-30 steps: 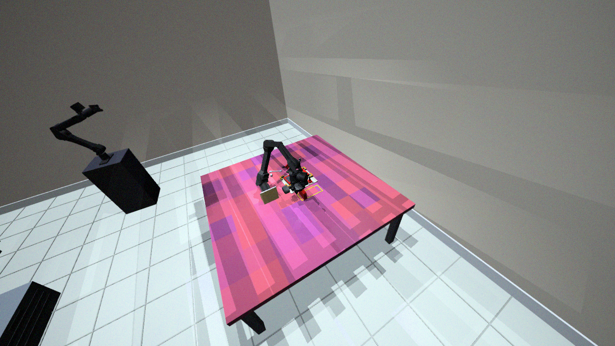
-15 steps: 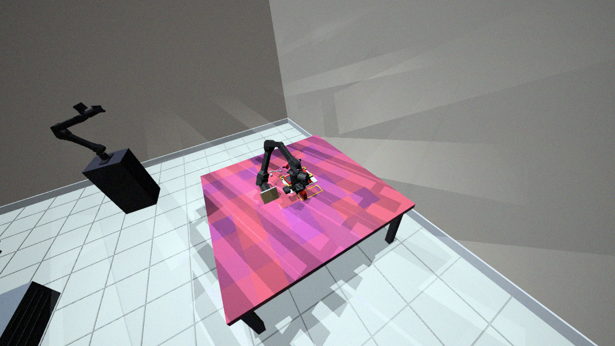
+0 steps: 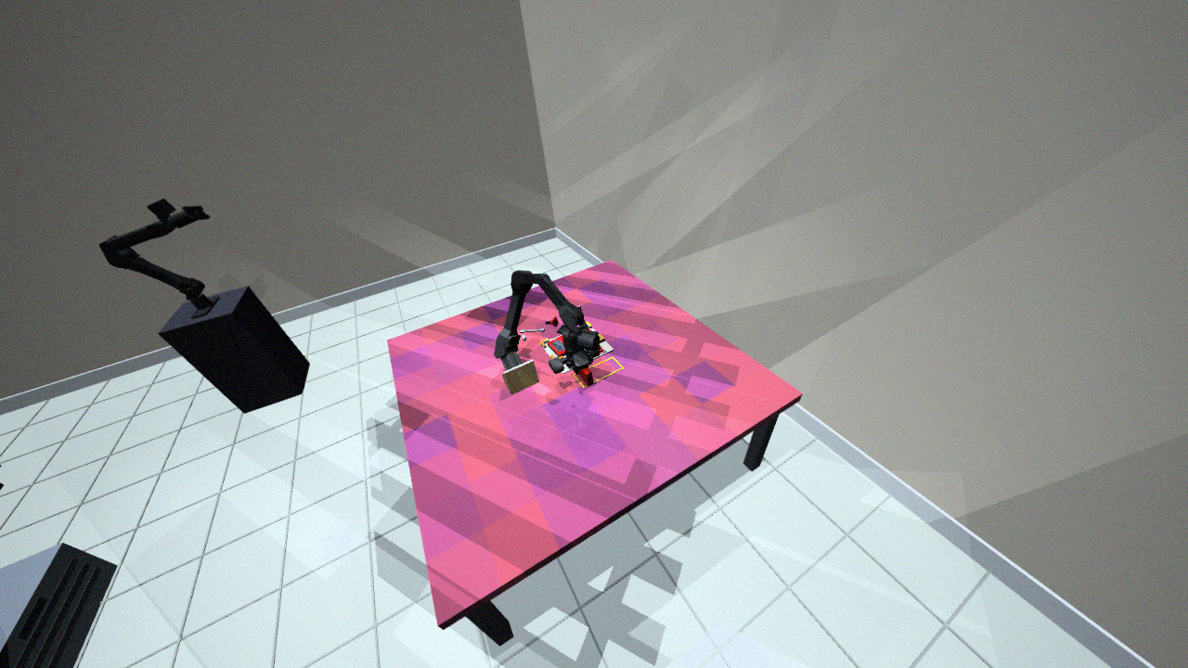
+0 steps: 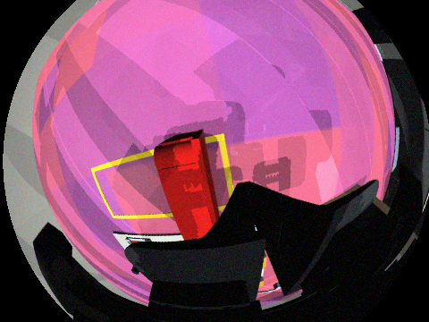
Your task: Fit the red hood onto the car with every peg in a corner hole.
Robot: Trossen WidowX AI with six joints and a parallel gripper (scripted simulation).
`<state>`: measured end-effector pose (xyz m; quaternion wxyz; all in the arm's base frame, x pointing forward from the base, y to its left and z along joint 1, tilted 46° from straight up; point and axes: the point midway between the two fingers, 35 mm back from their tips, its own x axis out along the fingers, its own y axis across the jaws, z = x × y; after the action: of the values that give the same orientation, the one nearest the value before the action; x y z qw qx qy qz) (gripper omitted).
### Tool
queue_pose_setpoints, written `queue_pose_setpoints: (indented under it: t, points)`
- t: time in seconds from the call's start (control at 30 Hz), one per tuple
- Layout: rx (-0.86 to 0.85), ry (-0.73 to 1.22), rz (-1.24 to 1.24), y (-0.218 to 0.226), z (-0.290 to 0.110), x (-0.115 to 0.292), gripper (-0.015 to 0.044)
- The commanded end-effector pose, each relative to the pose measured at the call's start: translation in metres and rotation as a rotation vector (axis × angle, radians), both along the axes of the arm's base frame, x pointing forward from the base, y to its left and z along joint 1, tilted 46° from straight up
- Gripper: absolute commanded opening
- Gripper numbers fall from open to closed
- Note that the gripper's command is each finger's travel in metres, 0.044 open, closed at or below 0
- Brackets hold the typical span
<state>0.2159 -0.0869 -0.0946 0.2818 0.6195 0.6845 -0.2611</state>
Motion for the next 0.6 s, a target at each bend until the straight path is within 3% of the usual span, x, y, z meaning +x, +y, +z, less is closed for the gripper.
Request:
queue_pose_setpoints:
  t: [0.0,0.57]
  points:
    - [0.006,0.004,-0.007,0.001,-0.001,0.004,0.0000]
    - [0.005,0.004,-0.007,0.001,-0.001,0.016,0.0000]
